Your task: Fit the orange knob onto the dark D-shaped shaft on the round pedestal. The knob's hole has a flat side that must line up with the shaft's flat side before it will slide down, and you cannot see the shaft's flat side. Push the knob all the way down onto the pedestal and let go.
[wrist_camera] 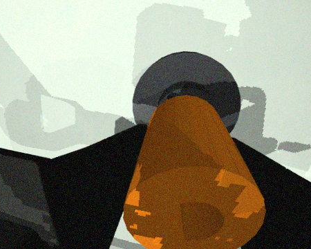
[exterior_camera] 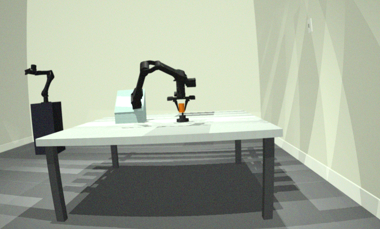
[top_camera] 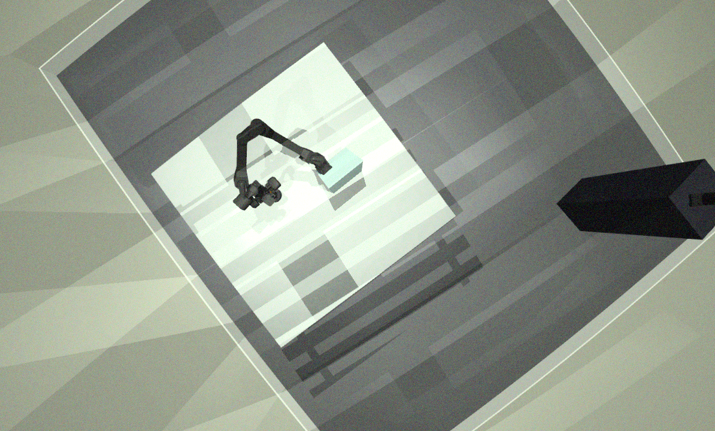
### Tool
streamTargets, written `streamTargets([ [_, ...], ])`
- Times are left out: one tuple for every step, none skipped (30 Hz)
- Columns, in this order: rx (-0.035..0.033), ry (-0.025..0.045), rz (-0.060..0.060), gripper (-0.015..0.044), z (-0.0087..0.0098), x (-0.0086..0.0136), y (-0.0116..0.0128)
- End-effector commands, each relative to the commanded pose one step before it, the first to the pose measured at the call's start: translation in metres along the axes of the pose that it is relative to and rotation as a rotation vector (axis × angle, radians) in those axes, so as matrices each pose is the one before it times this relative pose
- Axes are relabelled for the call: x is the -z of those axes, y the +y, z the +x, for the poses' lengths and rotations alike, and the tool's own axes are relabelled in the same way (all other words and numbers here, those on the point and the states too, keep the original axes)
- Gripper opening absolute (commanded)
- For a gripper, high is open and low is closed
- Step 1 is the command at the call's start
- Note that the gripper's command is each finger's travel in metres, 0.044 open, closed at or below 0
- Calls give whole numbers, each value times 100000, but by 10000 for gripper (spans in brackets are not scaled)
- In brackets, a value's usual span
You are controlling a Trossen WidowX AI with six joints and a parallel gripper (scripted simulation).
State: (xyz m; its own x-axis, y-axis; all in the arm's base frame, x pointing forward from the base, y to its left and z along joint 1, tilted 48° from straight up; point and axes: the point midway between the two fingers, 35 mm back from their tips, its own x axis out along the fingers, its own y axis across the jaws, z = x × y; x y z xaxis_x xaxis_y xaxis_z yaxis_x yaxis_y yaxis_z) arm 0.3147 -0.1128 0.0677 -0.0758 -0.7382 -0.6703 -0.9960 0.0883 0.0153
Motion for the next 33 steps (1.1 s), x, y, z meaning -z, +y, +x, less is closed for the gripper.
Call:
streamTargets([
  [587,66,551,0,-145,223,-298],
  [2,2,2,0,29,27,-50],
  [1,1,1,0,33,4,-12],
  [0,4,1,0,98,-5,-1],
  [0,3,0,0,104,-31,3],
  [0,2,0,0,40,6,1],
  [1,3,1,0,55,12,-11],
  [1,3,1,0,58,6,-14],
  [0,2,1,0,55,-2,-9],
  [0,2,0,0,50,-8,-6],
  [0,2,0,0,43,0,0],
  [0,1,0,0,19,0,0],
  [0,-3,0,0,-75,0,0],
  [0,0,0,0,0,0,0],
  [0,0,0,0,0,0,0],
  [0,0,0,0,0,0,0],
  [0,0,-637,0,10,0,0],
  [0,0,-637,0,10,0,0],
  [0,0,-1096,0,9,0,0],
  [0,0,-650,0,5,0,0],
  [0,0,0,0,0,0,0],
  [0,0,-436,0,12,0,0],
  [0,0,-436,0,12,0,0],
  [0,0,0,0,0,0,0],
  [0,0,582,0,4,0,0],
  [0,0,1238,0,8,1,0],
  [0,0,1656,0,11,0,0],
  [0,0,887,0,6,0,0],
  [0,0,1146,0,10,0,0],
  [0,0,599,0,5,0,0],
  [0,0,1078,0,10,0,0],
  [0,0,668,0,6,0,0],
  [0,0,1095,0,10,0,0],
])
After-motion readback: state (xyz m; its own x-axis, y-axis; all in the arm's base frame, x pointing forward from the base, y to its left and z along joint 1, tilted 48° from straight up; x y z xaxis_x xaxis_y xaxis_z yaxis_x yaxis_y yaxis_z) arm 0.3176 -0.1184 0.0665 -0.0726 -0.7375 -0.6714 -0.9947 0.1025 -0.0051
